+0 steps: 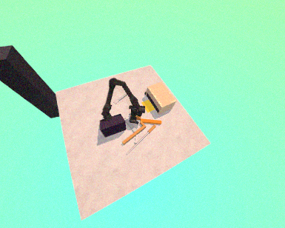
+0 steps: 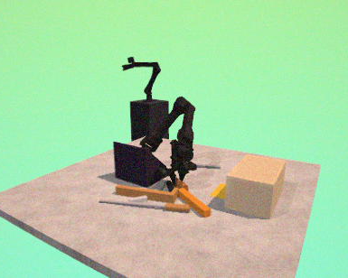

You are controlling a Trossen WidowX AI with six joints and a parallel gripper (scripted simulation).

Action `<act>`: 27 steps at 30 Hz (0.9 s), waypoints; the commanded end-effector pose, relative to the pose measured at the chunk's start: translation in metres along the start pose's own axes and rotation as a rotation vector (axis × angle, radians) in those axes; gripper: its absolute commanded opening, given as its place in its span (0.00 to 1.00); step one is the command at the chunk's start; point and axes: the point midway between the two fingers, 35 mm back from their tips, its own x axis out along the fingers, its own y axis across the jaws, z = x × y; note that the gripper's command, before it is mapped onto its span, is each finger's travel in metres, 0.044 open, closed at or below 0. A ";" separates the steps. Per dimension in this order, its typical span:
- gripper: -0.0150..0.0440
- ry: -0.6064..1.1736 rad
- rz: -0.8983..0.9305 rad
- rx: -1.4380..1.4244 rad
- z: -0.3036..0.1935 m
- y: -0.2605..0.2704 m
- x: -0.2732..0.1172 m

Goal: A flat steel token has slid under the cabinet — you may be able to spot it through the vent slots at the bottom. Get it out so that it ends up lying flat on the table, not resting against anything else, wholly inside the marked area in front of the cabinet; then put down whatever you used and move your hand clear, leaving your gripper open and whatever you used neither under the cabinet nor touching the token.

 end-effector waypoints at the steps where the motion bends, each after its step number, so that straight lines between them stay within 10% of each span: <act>1: 0.25 -0.005 -0.016 0.010 0.003 -0.011 -0.001; 27: 0.25 -0.006 -0.017 0.010 0.008 -0.033 -0.001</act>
